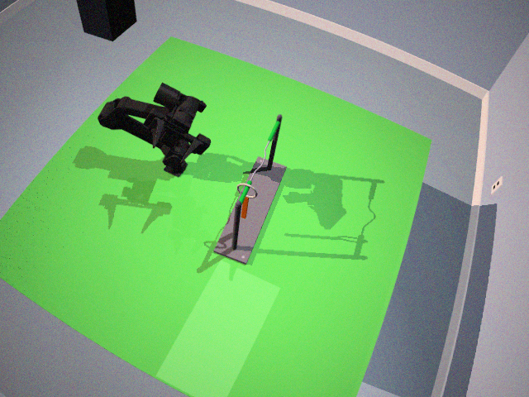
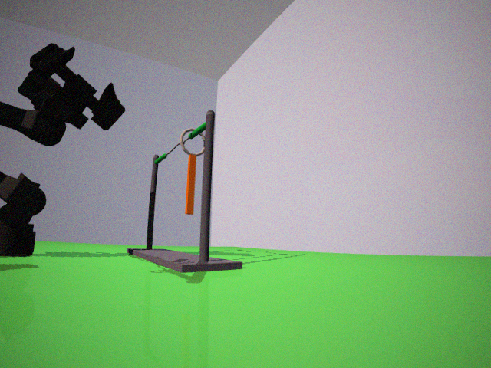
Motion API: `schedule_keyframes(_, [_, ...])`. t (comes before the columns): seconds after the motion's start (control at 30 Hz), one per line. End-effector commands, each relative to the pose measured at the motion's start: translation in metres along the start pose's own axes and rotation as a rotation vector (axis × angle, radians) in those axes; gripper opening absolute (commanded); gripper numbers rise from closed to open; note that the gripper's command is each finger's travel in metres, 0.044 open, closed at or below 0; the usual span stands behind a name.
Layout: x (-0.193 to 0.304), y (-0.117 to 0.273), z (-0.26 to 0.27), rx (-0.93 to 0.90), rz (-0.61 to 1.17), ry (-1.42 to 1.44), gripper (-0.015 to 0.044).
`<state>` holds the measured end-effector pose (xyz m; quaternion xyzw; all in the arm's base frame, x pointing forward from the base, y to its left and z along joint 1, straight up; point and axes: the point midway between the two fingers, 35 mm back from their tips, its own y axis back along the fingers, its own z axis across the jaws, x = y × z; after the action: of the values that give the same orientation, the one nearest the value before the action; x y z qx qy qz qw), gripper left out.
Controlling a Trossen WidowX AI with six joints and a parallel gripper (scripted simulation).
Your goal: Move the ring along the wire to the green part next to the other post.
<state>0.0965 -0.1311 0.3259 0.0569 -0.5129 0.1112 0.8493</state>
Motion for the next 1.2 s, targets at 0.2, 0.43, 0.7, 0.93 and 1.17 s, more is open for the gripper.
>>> schedule_keyframes(0.2, [0.03, -0.01, -0.016, -0.147, 0.207, 0.414, 0.0216])
schedule_keyframes(0.43, [0.05, -0.025, -0.057, -0.281, 0.419, 0.965, 0.016])
schedule_keyframes(0.7, [0.036, -0.049, -0.116, -0.334, 0.643, 1.564, 0.016])
schedule_keyframes(0.93, [-0.008, -0.067, -0.163, -0.293, 0.877, 1.983, 0.016])
schedule_keyframes(1.17, [-0.07, -0.072, -0.194, -0.209, 1.171, 2.245, 0.016])
